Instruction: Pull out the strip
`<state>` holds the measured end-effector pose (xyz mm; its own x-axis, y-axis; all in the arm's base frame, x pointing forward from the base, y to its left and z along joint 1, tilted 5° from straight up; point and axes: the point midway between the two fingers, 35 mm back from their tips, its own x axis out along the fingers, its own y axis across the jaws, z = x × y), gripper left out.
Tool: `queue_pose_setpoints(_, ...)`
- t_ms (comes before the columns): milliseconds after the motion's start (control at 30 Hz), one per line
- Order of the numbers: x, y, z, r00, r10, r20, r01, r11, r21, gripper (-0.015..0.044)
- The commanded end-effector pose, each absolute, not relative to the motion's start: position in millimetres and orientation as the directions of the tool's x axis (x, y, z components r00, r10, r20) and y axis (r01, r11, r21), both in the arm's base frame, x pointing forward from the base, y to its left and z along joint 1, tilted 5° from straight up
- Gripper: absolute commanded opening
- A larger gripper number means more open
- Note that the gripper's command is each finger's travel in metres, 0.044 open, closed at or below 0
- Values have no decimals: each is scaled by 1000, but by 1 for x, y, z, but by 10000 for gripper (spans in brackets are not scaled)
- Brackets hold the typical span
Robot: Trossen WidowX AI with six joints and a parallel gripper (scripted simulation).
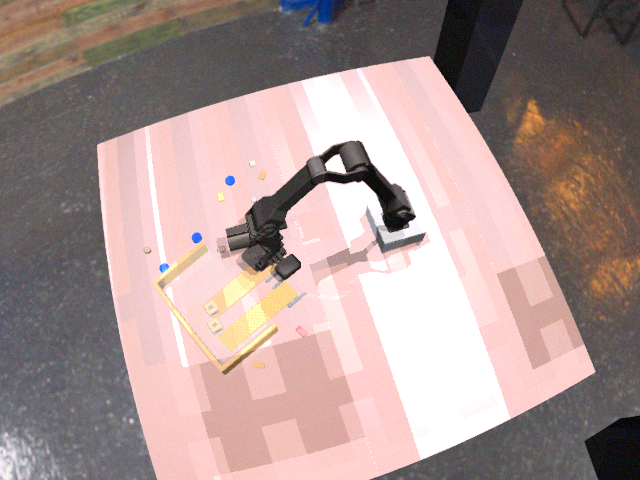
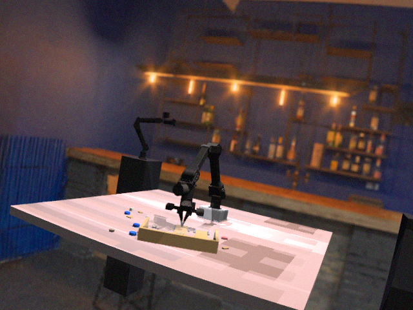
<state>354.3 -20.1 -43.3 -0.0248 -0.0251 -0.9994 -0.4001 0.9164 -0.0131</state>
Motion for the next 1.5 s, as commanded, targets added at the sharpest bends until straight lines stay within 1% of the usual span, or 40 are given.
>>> queue_pose_setpoints(0, 340, -25, -49, -52, -29, -998, -401, 916, -6, 0)
queue_pose_setpoints(1467, 285, -49, -47, -56, -31, -998, -401, 916, -6, 0)
